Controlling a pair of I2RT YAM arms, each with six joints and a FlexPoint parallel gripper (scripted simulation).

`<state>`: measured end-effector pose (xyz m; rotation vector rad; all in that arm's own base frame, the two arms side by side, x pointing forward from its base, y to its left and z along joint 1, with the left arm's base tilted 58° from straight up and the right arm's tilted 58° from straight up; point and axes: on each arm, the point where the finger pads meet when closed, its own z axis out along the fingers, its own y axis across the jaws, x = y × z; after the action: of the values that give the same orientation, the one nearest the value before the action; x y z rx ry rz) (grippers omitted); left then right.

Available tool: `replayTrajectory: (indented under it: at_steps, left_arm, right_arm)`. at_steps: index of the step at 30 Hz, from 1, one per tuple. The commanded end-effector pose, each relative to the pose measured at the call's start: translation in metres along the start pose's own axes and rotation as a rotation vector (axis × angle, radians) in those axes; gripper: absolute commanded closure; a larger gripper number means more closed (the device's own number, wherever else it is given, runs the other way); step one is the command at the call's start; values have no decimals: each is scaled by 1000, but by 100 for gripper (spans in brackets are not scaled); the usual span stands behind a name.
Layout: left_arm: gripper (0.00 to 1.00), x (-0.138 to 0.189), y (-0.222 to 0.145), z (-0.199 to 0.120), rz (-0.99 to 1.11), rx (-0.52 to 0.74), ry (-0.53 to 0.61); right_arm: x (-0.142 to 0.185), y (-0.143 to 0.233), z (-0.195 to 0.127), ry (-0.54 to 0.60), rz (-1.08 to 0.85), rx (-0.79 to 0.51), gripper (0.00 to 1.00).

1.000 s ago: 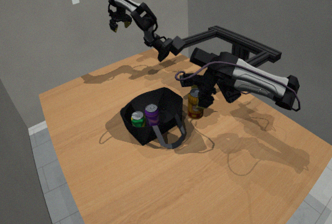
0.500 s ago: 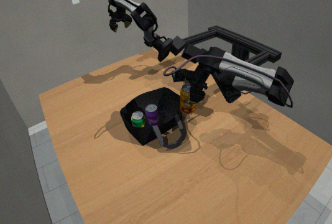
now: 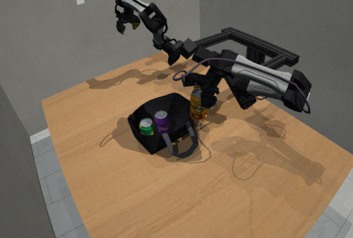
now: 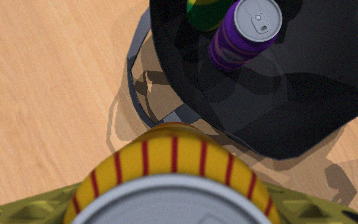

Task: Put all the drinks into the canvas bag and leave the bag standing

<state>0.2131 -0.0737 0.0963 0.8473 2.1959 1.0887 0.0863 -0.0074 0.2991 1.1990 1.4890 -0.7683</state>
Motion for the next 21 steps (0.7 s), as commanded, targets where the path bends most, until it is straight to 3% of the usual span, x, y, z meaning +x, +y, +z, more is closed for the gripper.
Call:
replayTrajectory:
  at_steps: [1, 21]
  left_arm:
    - [33, -35, -14, -6, -107, 29, -86]
    - [33, -58, -51, 8, -88, 20, -81]
  right_arm:
    - [1, 2, -8, -15, -18, 17, 14]
    - [1, 2, -8, -15, -18, 17, 14]
